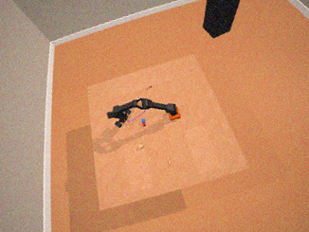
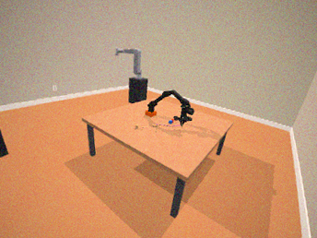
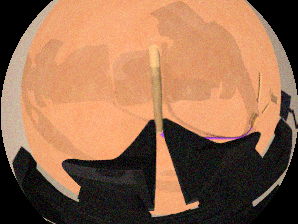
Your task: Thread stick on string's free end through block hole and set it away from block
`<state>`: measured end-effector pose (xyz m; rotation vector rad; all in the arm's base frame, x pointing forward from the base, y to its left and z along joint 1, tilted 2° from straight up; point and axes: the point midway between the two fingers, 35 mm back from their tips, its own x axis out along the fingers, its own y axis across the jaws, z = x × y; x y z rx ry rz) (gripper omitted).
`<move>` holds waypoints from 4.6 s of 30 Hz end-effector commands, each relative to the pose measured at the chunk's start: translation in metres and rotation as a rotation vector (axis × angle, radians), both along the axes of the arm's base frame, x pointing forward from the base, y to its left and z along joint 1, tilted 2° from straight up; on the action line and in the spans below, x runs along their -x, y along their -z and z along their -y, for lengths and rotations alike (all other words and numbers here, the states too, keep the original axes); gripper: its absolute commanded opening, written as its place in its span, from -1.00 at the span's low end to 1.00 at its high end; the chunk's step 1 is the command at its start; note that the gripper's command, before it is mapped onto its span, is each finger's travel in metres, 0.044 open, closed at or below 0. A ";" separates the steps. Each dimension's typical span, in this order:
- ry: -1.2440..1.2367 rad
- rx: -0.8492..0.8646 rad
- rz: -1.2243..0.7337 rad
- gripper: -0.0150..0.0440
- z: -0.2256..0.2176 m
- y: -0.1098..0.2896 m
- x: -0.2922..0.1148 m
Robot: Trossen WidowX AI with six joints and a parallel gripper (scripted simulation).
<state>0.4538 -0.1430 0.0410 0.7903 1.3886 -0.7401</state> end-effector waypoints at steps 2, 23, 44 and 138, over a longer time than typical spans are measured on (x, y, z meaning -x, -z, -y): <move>-0.133 0.002 0.003 -0.49 -0.002 0.001 0.000; -0.771 0.034 0.010 -0.49 -0.007 0.006 0.001; -1.408 0.067 0.016 -0.49 -0.012 0.010 0.002; -3.752 0.201 0.040 -0.49 -0.037 0.027 0.025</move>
